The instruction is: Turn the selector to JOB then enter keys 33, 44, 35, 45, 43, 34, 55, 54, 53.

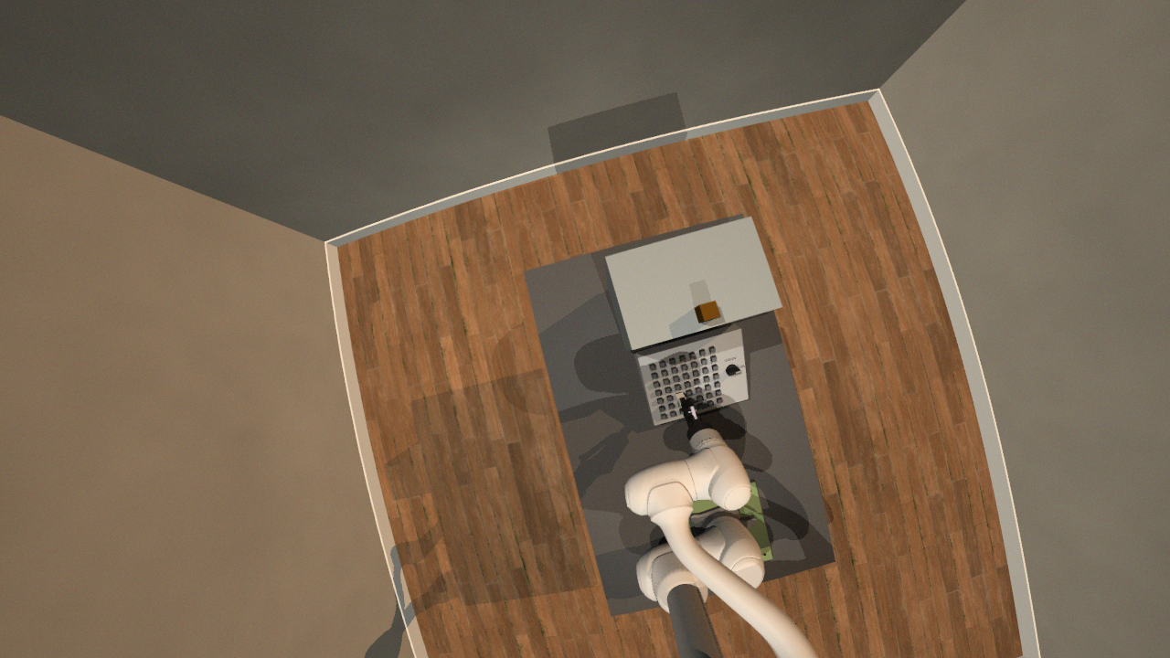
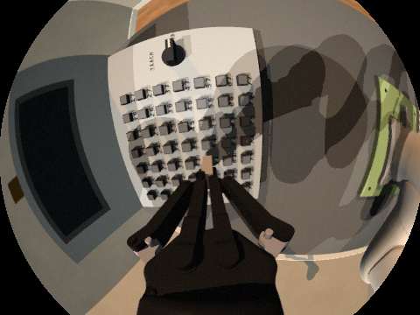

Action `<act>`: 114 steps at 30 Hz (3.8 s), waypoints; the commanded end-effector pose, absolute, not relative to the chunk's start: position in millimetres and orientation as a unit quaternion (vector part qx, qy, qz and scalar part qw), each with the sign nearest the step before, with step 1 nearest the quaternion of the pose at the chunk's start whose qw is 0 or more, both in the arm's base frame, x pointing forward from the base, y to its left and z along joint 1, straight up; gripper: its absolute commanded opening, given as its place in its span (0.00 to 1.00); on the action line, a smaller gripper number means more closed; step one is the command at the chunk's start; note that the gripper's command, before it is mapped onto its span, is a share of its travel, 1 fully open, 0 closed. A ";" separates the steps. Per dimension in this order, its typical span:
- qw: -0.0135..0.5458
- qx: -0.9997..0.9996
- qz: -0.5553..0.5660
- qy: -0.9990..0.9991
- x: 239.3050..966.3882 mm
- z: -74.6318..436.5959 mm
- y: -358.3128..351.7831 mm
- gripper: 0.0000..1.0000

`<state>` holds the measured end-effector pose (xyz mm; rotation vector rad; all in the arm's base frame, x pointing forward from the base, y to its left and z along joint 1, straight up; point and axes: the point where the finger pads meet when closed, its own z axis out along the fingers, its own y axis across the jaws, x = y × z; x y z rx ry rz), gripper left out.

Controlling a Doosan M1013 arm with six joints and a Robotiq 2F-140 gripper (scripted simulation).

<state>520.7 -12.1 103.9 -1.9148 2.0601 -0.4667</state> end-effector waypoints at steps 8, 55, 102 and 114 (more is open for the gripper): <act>0.146 -0.664 -0.161 0.716 514.7 114.4 -11.6 0.00; 0.146 -0.664 -0.161 0.716 534.3 147.0 -47.1 0.00; 0.146 -0.664 -0.161 0.716 543.6 127.2 -47.9 0.00; 0.146 -0.664 -0.161 0.716 545.9 122.3 -48.1 0.00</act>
